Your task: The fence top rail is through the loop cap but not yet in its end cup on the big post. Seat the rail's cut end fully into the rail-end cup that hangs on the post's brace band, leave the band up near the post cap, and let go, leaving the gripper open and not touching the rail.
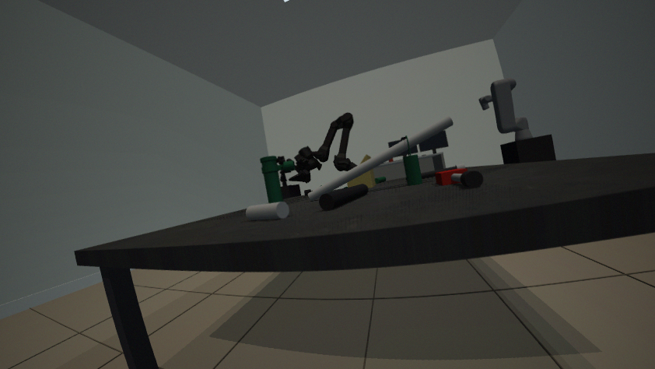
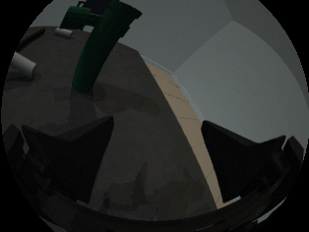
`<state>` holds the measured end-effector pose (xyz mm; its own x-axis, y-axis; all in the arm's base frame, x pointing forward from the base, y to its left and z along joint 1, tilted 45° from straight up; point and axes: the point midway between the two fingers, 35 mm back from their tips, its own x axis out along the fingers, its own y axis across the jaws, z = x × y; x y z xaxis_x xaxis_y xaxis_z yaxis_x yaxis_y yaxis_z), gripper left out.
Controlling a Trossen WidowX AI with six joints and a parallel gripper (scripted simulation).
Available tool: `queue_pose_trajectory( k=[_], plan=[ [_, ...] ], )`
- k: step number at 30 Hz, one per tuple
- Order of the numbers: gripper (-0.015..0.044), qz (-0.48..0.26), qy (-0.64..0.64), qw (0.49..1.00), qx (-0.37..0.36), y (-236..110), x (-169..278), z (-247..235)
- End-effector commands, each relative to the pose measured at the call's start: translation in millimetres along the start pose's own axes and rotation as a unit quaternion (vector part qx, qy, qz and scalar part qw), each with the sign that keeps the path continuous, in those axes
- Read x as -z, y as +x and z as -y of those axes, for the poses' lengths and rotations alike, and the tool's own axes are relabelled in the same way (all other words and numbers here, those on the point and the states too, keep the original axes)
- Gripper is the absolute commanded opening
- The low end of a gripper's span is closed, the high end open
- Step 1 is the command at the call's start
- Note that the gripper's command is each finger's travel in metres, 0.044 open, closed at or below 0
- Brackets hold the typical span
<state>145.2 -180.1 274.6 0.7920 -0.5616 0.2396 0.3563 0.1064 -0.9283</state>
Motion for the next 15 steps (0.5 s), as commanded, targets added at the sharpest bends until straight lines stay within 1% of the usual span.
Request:
queue_pose_trajectory(
  k=[1, 2, 4, 7, 11, 15],
  plan=[
    [0.0426, 0.000, 0.008, 1.000, -0.002, 1.1, -0.3, -0.6],
    [0.0440, 0.000, 0.030, 1.000, -0.010, 4.5, -1.1, -2.6],
    [0.0440, -0.002, 0.110, 0.993, -0.040, 16.8, -5.3, -11.3],
    [0.0440, -0.016, 0.227, 0.969, -0.098, 35.4, -15.5, -30.5],
    [0.0440, -0.052, 0.355, 0.916, -0.180, 54.4, -36.5, -62.4],
    [0.0440, -0.108, 0.443, 0.851, -0.262, 63.6, -64.9, -98.8]
  ],
)
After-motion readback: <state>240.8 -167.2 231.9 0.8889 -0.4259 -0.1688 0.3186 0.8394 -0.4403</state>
